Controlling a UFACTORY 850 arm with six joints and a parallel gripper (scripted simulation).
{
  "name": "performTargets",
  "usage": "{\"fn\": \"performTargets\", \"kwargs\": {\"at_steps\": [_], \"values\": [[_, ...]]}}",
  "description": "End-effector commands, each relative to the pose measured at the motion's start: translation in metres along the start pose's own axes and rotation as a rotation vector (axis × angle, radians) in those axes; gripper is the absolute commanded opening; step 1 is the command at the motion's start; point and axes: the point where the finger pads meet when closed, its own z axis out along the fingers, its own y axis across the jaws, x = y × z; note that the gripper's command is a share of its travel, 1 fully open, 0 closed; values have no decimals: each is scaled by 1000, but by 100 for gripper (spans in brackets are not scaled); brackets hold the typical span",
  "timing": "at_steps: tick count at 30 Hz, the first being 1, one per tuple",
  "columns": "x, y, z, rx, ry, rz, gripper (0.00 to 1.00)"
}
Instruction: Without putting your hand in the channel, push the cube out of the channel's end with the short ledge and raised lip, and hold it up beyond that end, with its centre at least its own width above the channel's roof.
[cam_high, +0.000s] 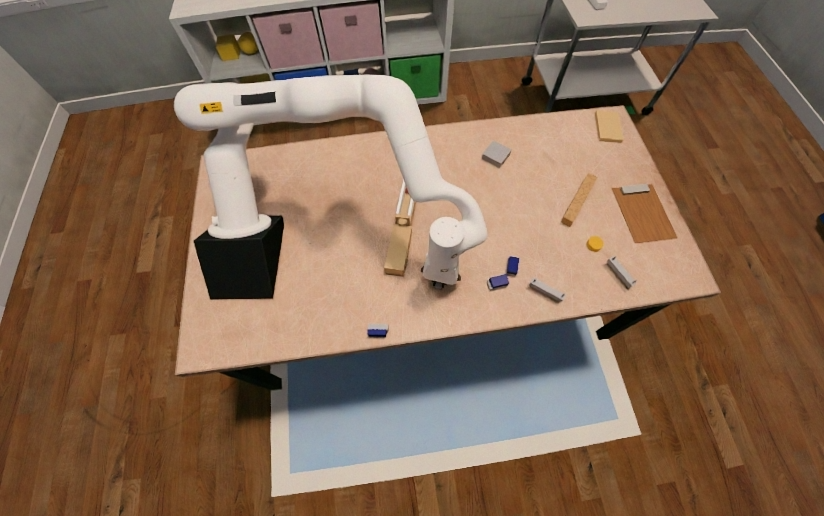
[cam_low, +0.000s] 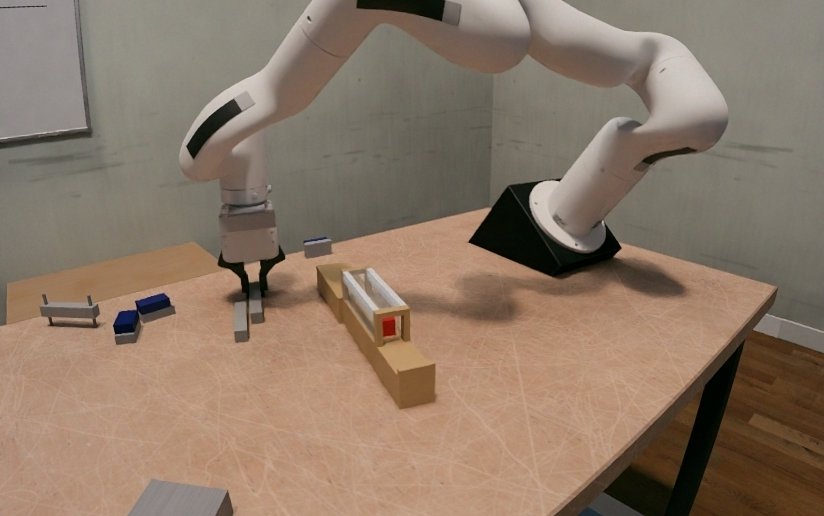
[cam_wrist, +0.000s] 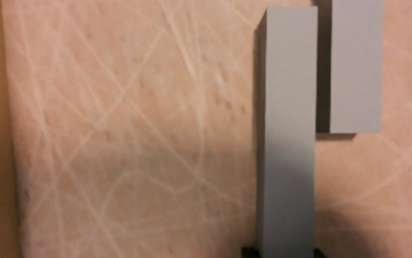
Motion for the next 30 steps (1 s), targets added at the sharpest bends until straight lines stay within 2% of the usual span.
{"fn": "performTargets", "kwargs": {"at_steps": [1,19,22,26,28,30], "values": [[0,1,-1,-2,0,-1,0],[0,1,-5,-2,0,-1,0],[0,1,-23,-2,0,-1,0],[0,1,-67,-2,0,-1,0],[0,1,-67,-2,0,-1,0],[0,1,-89,-2,0,-1,0]]}}
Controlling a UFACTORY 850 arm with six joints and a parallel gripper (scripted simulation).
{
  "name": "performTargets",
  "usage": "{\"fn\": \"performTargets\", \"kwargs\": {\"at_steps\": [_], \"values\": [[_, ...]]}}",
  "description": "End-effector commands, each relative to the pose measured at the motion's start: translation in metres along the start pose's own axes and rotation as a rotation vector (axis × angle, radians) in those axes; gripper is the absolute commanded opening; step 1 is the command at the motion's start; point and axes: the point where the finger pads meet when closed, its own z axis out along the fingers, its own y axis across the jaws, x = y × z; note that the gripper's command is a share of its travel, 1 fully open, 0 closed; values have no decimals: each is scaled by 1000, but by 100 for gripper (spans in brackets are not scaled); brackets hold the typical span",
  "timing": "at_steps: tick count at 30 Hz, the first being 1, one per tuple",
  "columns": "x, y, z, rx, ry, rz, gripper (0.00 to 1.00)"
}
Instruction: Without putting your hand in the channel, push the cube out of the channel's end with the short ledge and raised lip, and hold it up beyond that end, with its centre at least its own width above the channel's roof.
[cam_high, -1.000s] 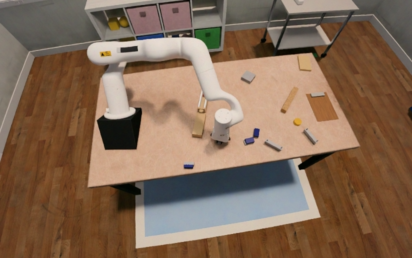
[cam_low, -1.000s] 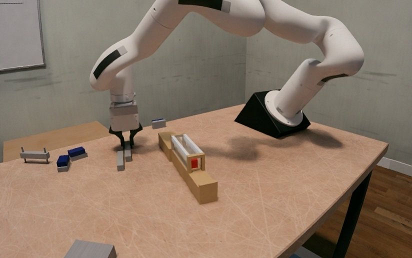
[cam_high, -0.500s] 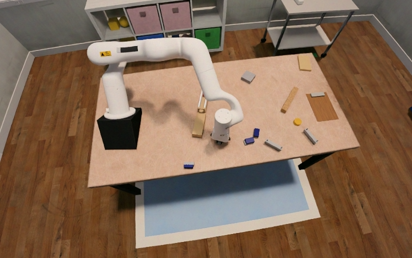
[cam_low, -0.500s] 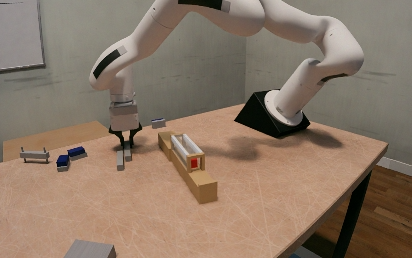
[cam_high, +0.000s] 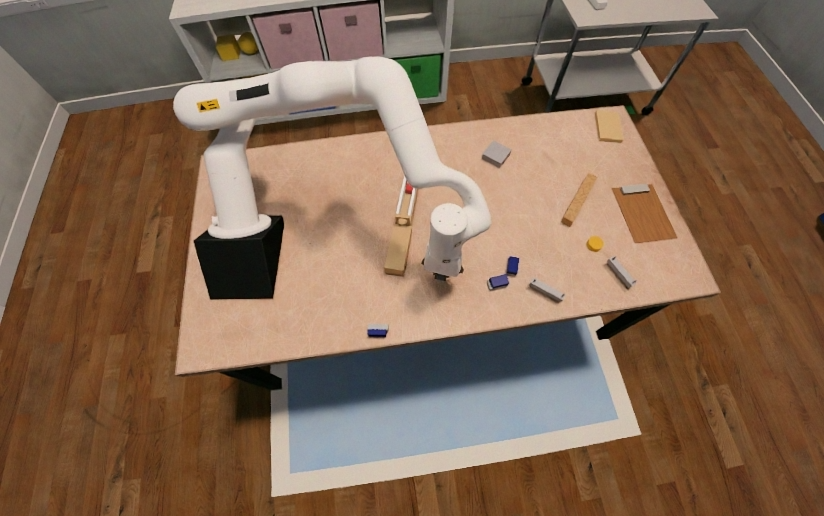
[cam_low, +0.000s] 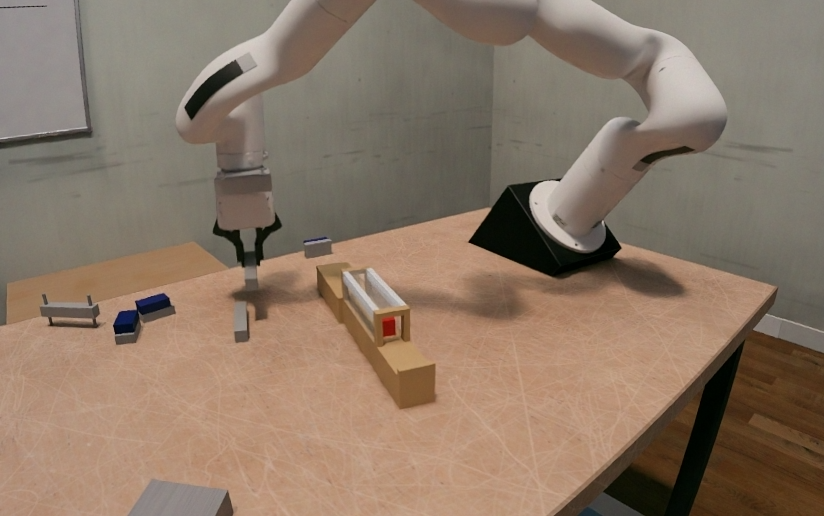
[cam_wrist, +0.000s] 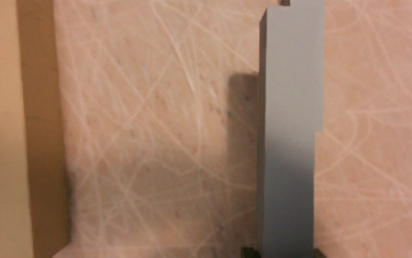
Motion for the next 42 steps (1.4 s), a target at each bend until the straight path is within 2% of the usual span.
{"fn": "performTargets", "kwargs": {"at_steps": [1,3,5,19,22,25,30,36,42], "values": [[0,-1,-37,0,1,0,0],[0,-1,-50,0,1,0,0],[0,-1,-55,0,1,0,0],[1,-3,-55,0,1,-2,0],[5,-31,-56,-2,5,-23,0],[14,-87,-56,-2,5,-56,0],[23,-148,-55,4,-3,-85,0],[23,-149,-52,2,-1,-87,0],[24,-151,-15,0,1,-88,0]]}}
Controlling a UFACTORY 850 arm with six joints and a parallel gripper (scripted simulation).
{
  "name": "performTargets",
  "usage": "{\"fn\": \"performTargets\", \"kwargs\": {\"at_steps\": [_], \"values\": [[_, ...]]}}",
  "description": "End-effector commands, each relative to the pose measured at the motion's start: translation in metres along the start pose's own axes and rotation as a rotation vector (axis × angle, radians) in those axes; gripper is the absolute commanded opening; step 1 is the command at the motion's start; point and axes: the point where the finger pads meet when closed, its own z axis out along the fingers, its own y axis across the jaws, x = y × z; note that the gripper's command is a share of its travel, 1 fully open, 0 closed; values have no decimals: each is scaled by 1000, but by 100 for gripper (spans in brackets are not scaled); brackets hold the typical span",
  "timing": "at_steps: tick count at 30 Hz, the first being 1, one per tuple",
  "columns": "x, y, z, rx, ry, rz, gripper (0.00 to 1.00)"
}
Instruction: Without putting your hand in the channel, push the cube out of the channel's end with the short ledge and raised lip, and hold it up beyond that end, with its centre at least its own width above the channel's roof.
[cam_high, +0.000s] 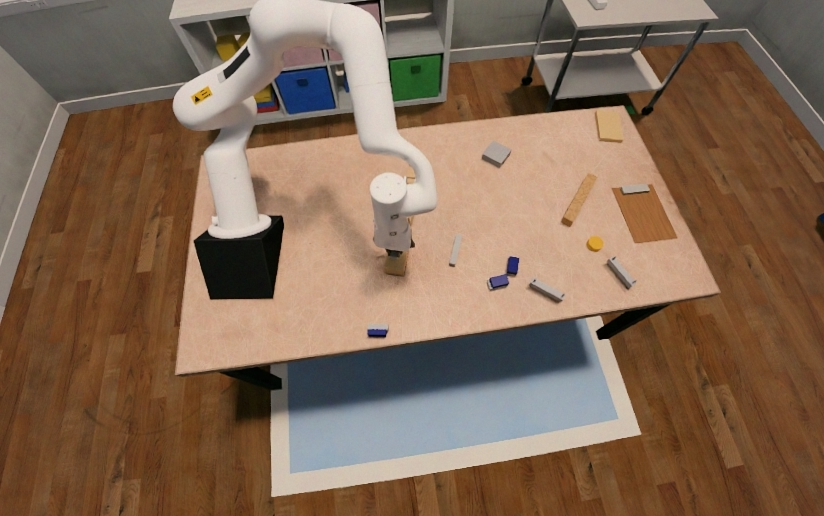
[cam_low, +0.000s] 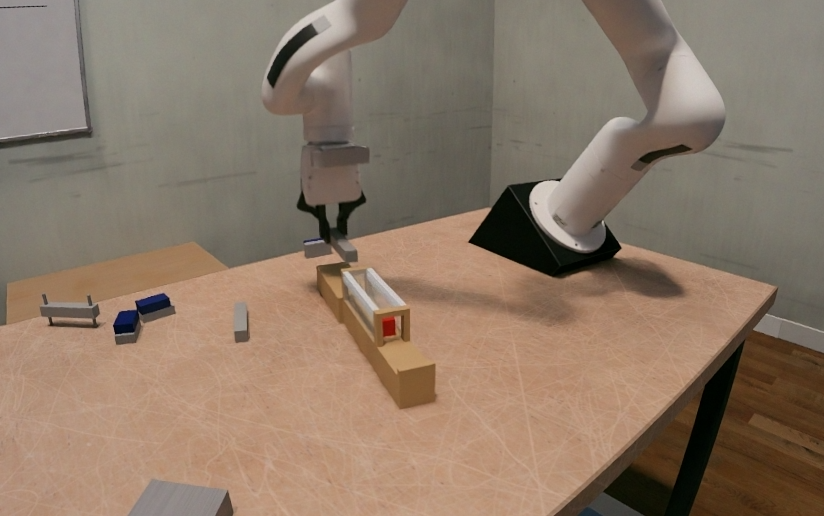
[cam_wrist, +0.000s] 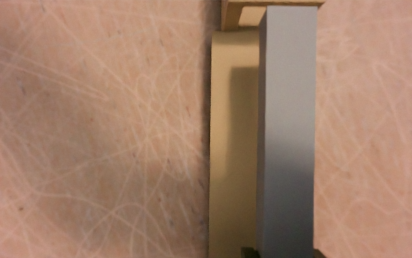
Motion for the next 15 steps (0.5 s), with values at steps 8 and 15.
{"fn": "performTargets", "kwargs": {"at_steps": [8,15], "values": [[1,-1,24,-8,1,-3,0],[1,-1,37,-8,1,-3,0]]}}
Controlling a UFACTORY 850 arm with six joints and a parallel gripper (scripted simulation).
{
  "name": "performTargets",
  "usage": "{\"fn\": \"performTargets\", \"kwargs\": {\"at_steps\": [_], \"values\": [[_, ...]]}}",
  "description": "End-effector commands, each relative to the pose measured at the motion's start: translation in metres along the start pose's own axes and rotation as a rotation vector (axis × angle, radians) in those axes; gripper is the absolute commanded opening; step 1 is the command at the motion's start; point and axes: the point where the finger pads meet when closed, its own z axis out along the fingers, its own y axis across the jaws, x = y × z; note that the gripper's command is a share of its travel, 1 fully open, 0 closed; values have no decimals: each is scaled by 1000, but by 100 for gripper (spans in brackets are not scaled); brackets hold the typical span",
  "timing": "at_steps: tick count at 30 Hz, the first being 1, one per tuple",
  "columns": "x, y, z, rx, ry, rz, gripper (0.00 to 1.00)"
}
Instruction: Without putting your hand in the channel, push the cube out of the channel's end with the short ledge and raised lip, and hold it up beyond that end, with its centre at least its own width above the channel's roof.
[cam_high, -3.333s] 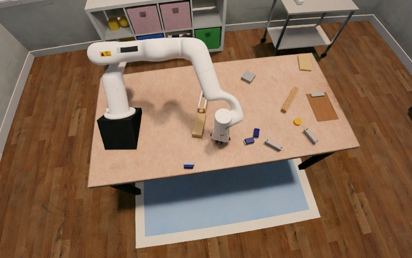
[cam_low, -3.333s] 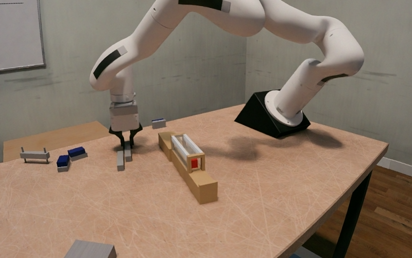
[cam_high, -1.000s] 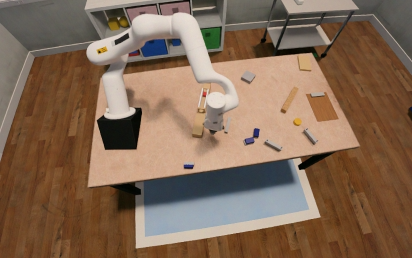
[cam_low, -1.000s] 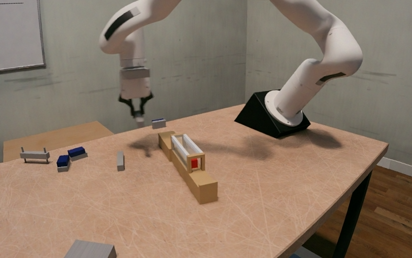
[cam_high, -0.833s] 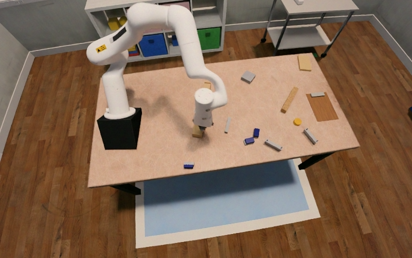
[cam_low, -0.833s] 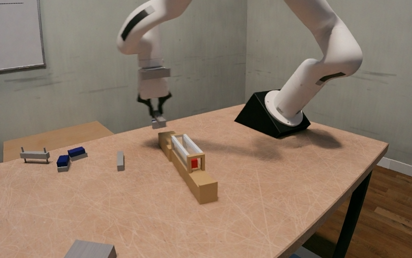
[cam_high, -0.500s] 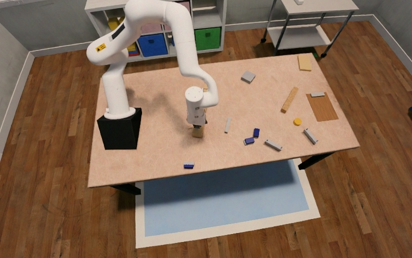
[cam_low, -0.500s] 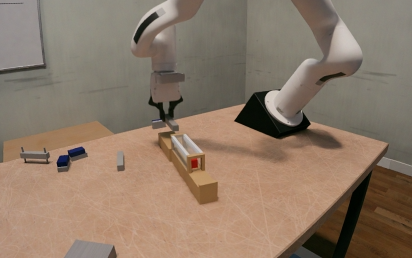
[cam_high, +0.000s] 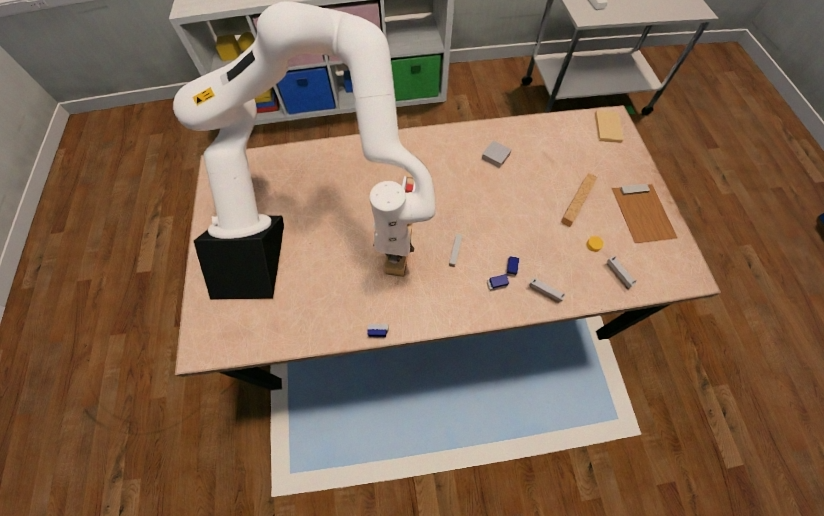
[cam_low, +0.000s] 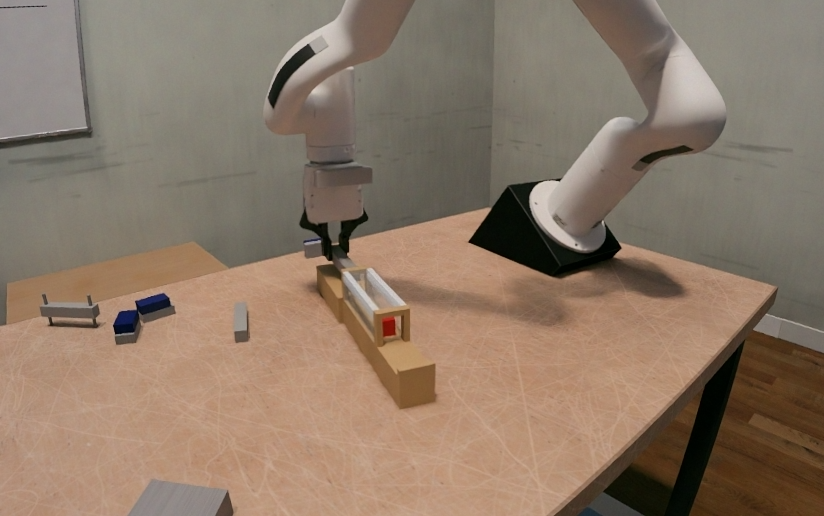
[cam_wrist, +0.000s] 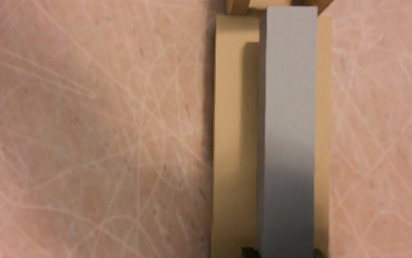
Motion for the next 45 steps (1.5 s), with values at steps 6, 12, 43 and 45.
{"fn": "performTargets", "kwargs": {"at_steps": [6,12,43,45], "values": [[0,1,16,-2,0,0,0],[0,1,17,-2,0,0,0],[16,1,17,-2,0,0,0],[21,1,17,-2,0,0,0]]}}
